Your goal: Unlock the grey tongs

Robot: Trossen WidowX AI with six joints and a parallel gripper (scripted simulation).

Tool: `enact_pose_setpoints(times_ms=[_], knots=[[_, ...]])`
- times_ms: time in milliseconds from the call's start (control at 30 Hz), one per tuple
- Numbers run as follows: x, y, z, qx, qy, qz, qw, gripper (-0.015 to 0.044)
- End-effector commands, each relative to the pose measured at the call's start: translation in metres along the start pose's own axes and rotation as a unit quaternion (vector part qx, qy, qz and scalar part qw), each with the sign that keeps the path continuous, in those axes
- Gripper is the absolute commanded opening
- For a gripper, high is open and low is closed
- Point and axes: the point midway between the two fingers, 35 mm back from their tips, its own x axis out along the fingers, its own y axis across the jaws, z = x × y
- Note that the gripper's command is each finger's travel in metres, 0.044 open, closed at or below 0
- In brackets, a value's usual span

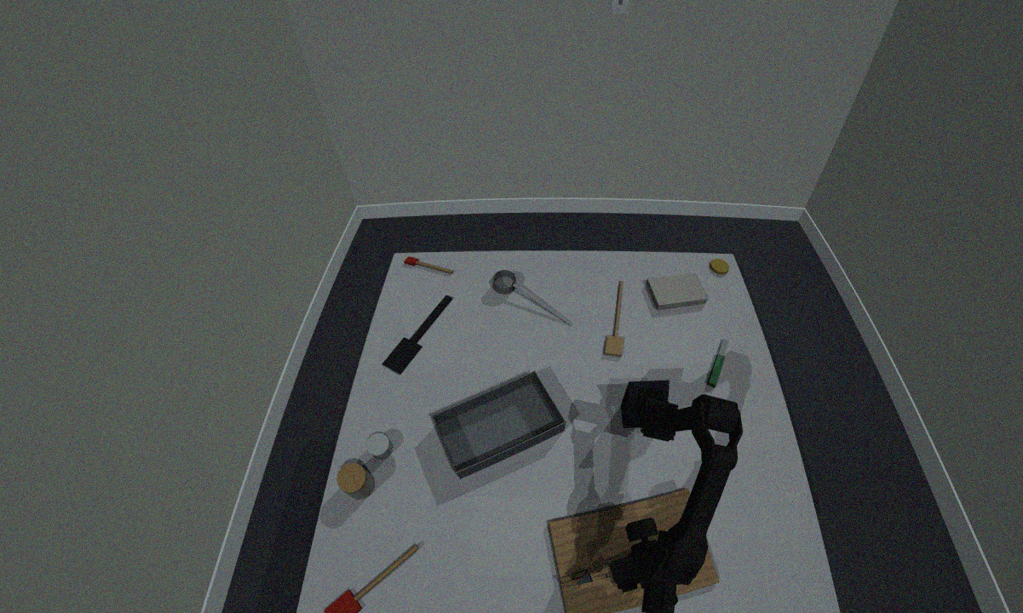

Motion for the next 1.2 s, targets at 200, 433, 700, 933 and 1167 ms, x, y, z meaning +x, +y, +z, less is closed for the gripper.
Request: enact_pose_setpoints(times_ms=[200,433,700,933,1167], knots=[[0.0,0.0,0.0,0.0,0.0,0.0,1.0,0.0375],[-0.002,0.001,0.004,-0.001,0.0,-0.003,1.0,0.044],[-0.039,0.008,0.068,0.004,0.001,-0.026,1.0,0.044],[-0.089,0.004,0.128,0.026,-0.005,-0.011,1.0,0.044],[-0.11,0.0,0.147,0.034,-0.013,0.004,0.999,0.044]])
